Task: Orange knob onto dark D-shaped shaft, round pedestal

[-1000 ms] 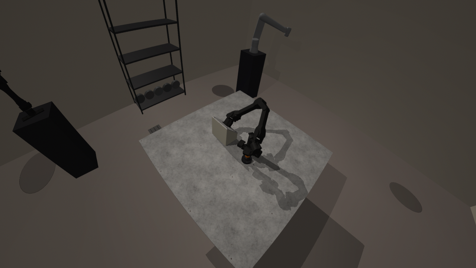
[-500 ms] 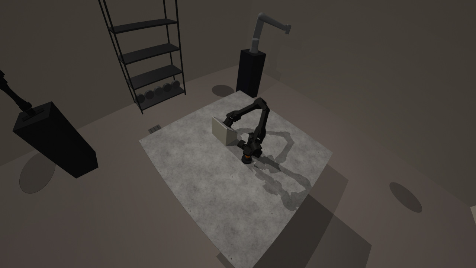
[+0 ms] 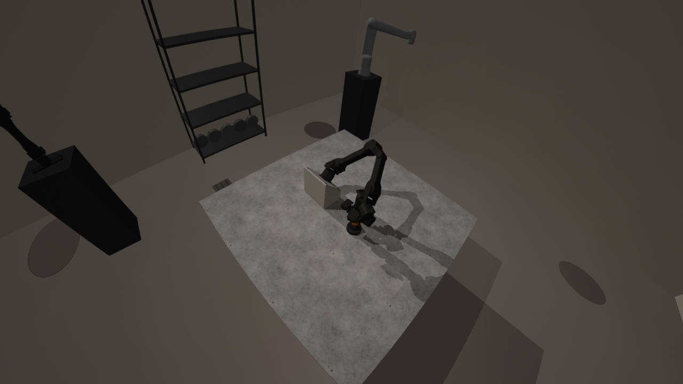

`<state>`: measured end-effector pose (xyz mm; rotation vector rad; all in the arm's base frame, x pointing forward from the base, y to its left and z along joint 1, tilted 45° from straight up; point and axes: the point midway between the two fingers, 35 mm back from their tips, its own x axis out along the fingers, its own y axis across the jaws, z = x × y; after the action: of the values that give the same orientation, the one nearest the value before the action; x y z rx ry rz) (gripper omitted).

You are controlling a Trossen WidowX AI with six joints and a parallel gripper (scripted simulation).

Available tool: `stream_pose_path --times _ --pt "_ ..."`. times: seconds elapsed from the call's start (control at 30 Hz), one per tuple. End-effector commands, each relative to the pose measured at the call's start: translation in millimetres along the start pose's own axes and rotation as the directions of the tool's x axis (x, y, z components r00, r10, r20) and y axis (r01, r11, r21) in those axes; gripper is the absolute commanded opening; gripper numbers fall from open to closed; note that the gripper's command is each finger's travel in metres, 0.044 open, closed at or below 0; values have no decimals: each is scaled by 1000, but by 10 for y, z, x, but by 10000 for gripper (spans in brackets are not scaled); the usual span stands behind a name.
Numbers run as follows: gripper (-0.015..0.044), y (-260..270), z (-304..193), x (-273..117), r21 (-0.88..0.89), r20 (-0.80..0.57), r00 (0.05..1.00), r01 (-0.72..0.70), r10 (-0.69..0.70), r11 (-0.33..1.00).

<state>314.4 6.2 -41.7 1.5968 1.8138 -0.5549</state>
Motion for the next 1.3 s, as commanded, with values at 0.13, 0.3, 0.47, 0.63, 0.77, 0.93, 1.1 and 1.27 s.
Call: stream_pose_path --times 0.13,0.3,0.47,0.63,0.77,0.93,1.1,1.27 --pt "0 24 7 9 101 4 1000 -3 2 995" --pt "0 15 7 32 101 4 1000 -3 2 995" --pt "0 -2 8 31 101 4 1000 -3 2 995" --pt "0 -5 6 38 101 4 1000 -3 2 995" --pt "0 0 -7 -3 101 4 1000 -3 2 995" --pt "0 0 -10 -18 155 4 1000 -3 2 988" --pt "0 24 -5 -16 303 4 1000 -3 2 953" --pt "0 34 11 8 306 4 1000 -4 2 952"
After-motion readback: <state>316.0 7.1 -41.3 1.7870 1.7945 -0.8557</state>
